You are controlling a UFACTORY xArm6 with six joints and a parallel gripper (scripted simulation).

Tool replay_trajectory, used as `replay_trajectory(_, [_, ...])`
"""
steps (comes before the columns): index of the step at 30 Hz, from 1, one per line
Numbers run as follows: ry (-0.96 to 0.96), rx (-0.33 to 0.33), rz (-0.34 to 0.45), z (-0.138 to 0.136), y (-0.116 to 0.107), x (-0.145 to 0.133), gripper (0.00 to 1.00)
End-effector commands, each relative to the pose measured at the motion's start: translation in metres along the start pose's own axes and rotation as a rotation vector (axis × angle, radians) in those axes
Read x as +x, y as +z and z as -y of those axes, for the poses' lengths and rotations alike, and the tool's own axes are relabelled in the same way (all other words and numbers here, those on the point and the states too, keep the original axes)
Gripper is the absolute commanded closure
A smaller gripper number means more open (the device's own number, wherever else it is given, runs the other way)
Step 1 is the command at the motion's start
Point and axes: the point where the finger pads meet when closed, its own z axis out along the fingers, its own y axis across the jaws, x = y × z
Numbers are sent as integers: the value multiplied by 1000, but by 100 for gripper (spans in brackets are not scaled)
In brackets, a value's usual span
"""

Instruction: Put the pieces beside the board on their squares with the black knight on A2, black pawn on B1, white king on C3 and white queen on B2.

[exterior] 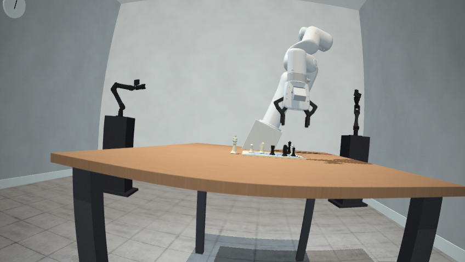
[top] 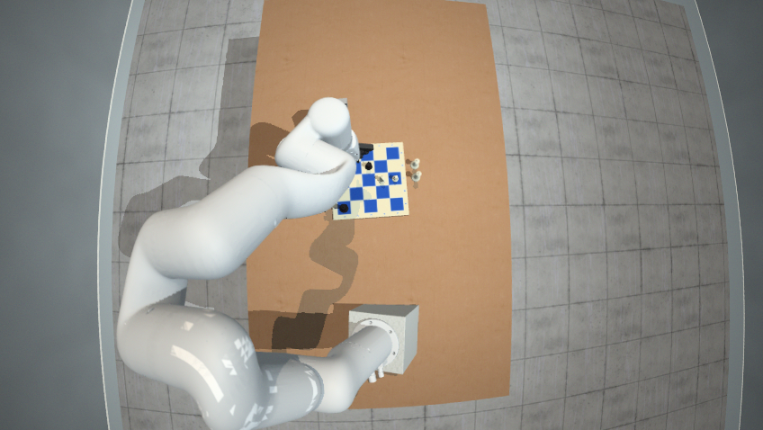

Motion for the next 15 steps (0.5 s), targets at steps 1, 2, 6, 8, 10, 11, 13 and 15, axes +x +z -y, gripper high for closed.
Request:
replay_trajectory(1, [-88,-1,-4,-8,-2,2,0])
replay_trajectory(2, [-116,-2,-4,-10,-2,2,0])
replay_trajectory(6, [-183,-2,-4,-16,-3,1,0])
replay_trajectory(8, [-264,-4,-4,-23,-4,1,0])
replay_trajectory(10, [-358,-5,-4,-31,-4,1,0])
replay_trajectory(11, [-410,-5,-3,-36,-5,1,0])
replay_trajectory(13, [-518,-6,-3,-45,-6,0,0])
replay_trajectory(15, [-591,-10,0,-56,-7,-1,0])
